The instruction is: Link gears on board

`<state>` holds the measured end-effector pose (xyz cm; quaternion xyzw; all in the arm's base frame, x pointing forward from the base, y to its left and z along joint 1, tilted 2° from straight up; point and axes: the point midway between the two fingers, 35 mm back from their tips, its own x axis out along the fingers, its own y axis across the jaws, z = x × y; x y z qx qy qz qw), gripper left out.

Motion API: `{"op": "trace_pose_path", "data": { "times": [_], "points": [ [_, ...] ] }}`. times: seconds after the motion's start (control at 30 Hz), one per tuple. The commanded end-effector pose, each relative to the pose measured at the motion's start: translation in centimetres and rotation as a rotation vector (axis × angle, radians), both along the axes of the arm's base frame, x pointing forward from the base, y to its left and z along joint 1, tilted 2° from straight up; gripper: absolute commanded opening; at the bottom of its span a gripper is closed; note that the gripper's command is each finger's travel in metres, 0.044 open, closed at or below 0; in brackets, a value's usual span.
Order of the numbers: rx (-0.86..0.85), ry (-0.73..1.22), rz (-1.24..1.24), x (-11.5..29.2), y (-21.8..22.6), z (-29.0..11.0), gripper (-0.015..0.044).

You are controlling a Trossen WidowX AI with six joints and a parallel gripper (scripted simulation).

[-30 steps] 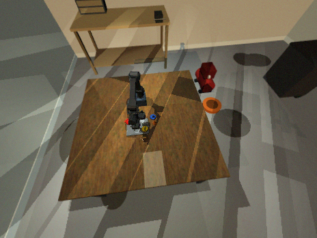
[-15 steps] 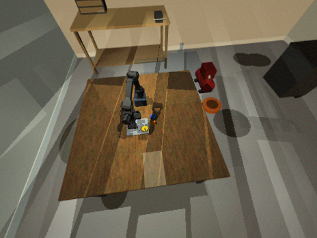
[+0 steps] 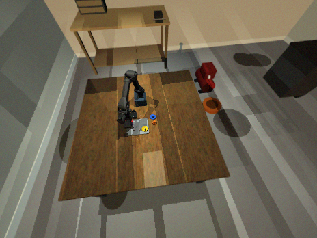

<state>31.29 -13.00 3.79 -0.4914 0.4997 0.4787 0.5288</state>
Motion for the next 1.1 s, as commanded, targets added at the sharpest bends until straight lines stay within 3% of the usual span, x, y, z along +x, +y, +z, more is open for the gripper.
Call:
{"op": "trace_pose_path", "data": {
  "times": [0.0, 0.77, 1.07],
  "points": [
    [0.002, -0.002, 0.006, -0.58, -0.59, -0.34, 0.0000],
    [0.002, -0.002, 0.008, -0.56, -0.71, -0.24, 0.0000],
    [-0.003, -0.004, 0.121, -0.54, -0.65, -1.18, 0.0000]
  ]
}}
